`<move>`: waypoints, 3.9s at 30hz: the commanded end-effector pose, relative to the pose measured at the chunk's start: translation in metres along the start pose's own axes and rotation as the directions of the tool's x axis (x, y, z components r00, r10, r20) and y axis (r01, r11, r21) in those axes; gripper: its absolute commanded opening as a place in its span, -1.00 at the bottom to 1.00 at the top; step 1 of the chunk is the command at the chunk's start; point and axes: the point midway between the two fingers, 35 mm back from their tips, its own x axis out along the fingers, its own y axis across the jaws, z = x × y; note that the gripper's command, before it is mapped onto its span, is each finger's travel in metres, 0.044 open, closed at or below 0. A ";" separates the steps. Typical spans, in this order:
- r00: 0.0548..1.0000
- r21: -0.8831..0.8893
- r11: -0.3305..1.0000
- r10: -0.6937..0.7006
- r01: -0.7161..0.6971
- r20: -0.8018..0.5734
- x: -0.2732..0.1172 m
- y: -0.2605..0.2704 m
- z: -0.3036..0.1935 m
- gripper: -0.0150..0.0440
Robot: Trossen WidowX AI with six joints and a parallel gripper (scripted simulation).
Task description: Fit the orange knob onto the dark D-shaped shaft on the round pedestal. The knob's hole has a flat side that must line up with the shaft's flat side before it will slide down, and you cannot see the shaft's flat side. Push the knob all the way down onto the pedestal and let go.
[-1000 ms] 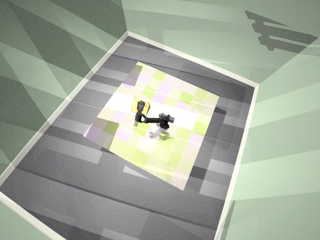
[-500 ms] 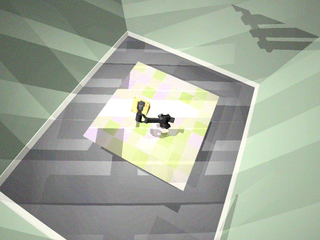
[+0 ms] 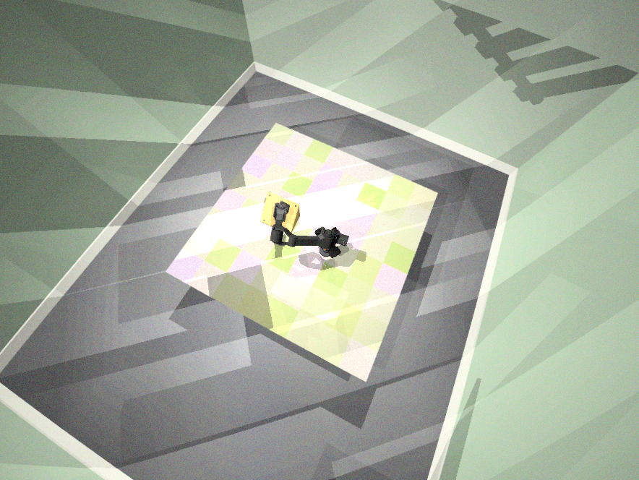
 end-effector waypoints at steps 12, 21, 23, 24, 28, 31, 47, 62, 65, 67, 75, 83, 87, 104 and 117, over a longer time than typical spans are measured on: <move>1.000 -0.004 1.000 -0.004 0.004 0.003 0.001 -0.001 0.001 -0.49; 1.000 -0.004 1.000 -0.004 0.004 0.003 0.002 0.000 0.001 -0.49; 1.000 -0.004 1.000 -0.004 0.004 0.003 -0.001 0.000 0.000 -0.49; 1.000 -0.004 1.000 -0.004 0.004 0.003 -0.002 0.000 0.000 -0.49; 1.000 -0.012 1.000 -0.004 0.004 0.003 -0.003 -0.001 -0.001 -0.49; 1.000 -0.089 0.996 -0.004 0.004 0.003 -0.003 -0.001 -0.001 -0.49; 1.000 -0.211 0.977 -0.004 0.005 0.003 0.002 -0.002 0.001 -0.49; 1.000 -0.331 0.944 -0.004 0.005 0.003 -0.004 0.001 0.000 -0.49; 1.000 -0.410 0.912 -0.004 0.005 0.003 -0.004 0.000 0.000 -0.49; 1.000 -0.410 0.912 -0.004 0.005 0.003 -0.003 -0.001 0.001 -0.49; 1.000 -0.410 0.912 -0.004 0.005 0.003 -0.001 -0.002 0.000 -0.49; 1.000 -0.410 0.912 -0.004 0.005 0.003 -0.002 0.000 0.000 -0.49; 1.000 -0.410 0.912 -0.004 0.005 0.003 0.002 0.000 0.000 -0.49; 1.000 -0.520 0.854 -0.004 0.005 0.003 -0.004 -0.002 0.000 -0.49; 1.000 -0.591 0.807 -0.004 0.005 0.003 0.001 -0.002 0.001 -0.49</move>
